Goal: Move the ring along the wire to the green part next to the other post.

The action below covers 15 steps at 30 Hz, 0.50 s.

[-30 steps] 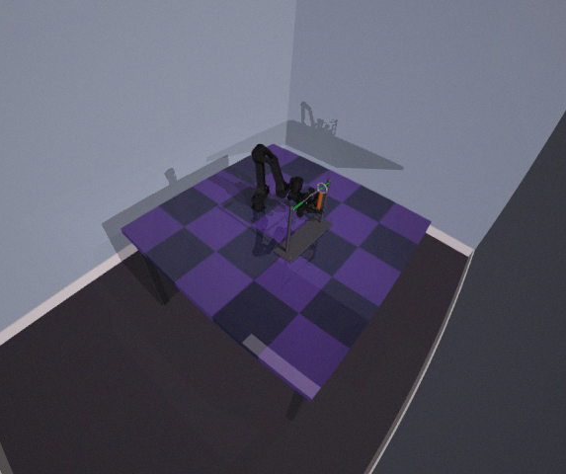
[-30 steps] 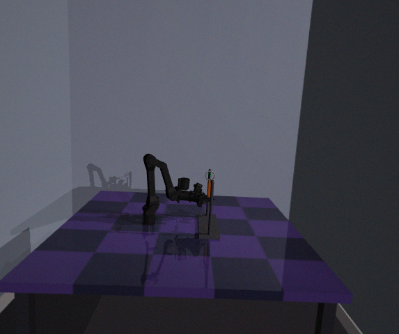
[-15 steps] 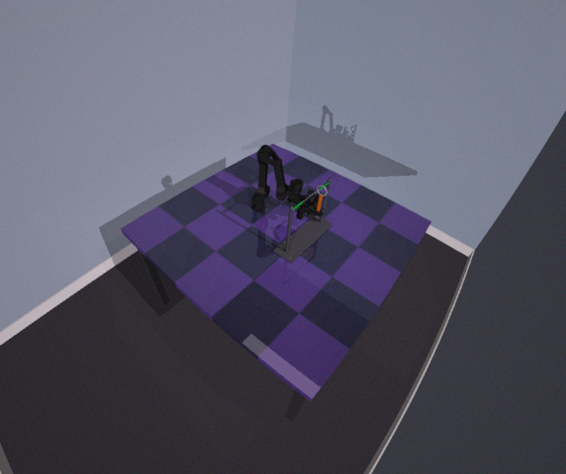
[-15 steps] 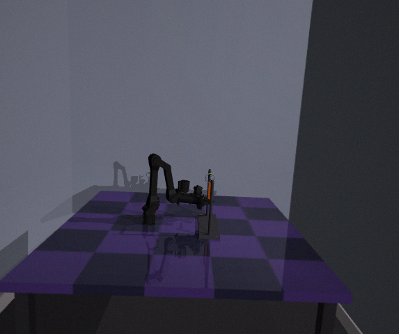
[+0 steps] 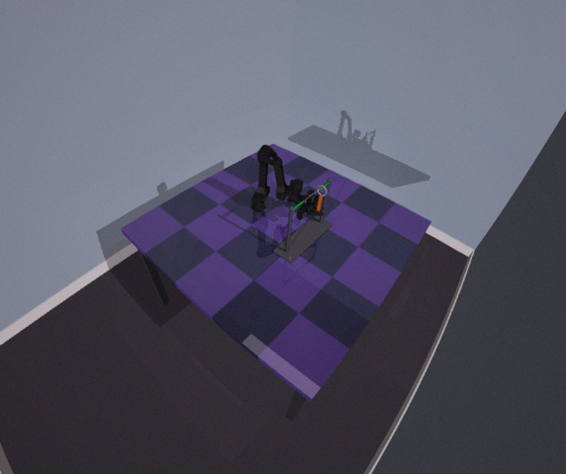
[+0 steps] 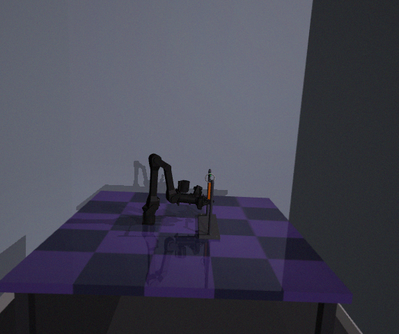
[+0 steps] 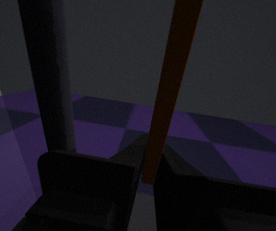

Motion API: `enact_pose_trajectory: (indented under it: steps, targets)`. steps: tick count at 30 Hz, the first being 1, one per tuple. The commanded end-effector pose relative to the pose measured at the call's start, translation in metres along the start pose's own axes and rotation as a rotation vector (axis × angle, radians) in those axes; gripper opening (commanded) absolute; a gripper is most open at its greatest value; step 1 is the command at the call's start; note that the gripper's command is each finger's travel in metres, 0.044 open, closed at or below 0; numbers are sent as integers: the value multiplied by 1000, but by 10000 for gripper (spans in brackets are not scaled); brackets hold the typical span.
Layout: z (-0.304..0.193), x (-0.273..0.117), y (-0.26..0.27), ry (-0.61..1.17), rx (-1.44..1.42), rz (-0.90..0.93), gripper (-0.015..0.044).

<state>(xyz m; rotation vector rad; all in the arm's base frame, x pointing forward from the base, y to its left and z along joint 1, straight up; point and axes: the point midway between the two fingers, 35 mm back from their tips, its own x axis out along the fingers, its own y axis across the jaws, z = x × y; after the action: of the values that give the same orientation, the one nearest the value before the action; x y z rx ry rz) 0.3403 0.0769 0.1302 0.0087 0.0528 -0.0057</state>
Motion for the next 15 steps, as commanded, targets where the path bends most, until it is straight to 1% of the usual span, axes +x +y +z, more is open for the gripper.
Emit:
enact_pose_trajectory:
  steps: [1,11,15]
  targets:
    - [0,0,0,0,0,0,-97]
    - [0,-2,0,0,0,0,160]
    - [1,-10,1,1,0,-1,160]
